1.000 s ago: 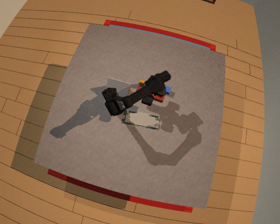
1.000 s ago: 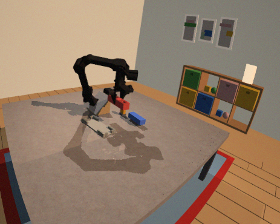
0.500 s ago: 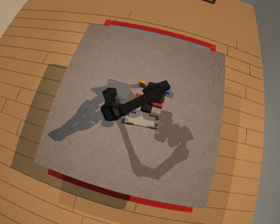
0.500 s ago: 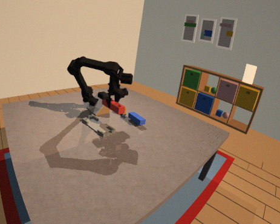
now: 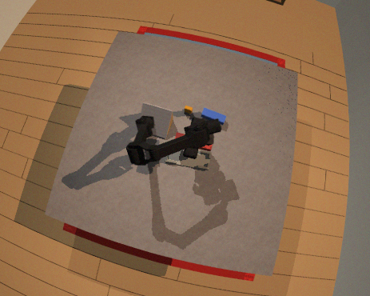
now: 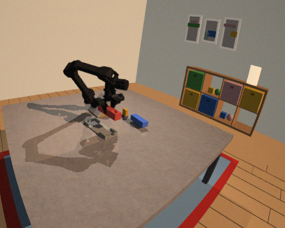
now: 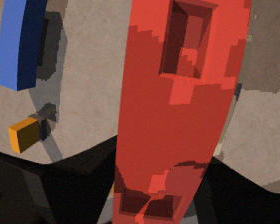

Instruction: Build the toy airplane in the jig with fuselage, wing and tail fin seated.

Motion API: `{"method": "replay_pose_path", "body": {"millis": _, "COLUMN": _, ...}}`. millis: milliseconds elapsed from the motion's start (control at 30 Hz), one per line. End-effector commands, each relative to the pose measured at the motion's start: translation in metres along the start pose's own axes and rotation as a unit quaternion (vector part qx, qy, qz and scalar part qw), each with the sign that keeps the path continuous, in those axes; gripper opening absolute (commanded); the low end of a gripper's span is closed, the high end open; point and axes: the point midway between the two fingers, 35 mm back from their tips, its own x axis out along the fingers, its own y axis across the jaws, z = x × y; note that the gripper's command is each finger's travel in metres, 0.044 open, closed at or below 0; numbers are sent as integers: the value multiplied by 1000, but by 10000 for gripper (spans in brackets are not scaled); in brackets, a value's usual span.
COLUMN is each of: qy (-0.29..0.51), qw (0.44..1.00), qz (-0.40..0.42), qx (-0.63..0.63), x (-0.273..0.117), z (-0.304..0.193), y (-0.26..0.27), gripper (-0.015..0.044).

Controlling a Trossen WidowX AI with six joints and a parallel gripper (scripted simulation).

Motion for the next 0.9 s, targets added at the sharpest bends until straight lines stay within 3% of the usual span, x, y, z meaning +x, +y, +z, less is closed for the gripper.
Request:
{"method": "replay_pose_path", "body": {"millis": 0, "qy": 0, "qw": 1000, "qz": -4, "qx": -7, "x": 6, "z": -3, "y": -13, "gripper": 0}}
{"method": "replay_pose_path", "body": {"millis": 533, "qy": 3, "qw": 1000, "qz": -17, "qx": -26, "x": 25, "z": -19, "y": -53, "gripper": 0}}
{"method": "replay_pose_path", "body": {"millis": 767, "qy": 3, "qw": 1000, "qz": -17, "qx": -26, "x": 25, "z": -19, "y": -53, "gripper": 184}}
{"method": "replay_pose_path", "body": {"millis": 867, "qy": 3, "qw": 1000, "qz": -17, "qx": -26, "x": 25, "z": -19, "y": -53, "gripper": 195}}
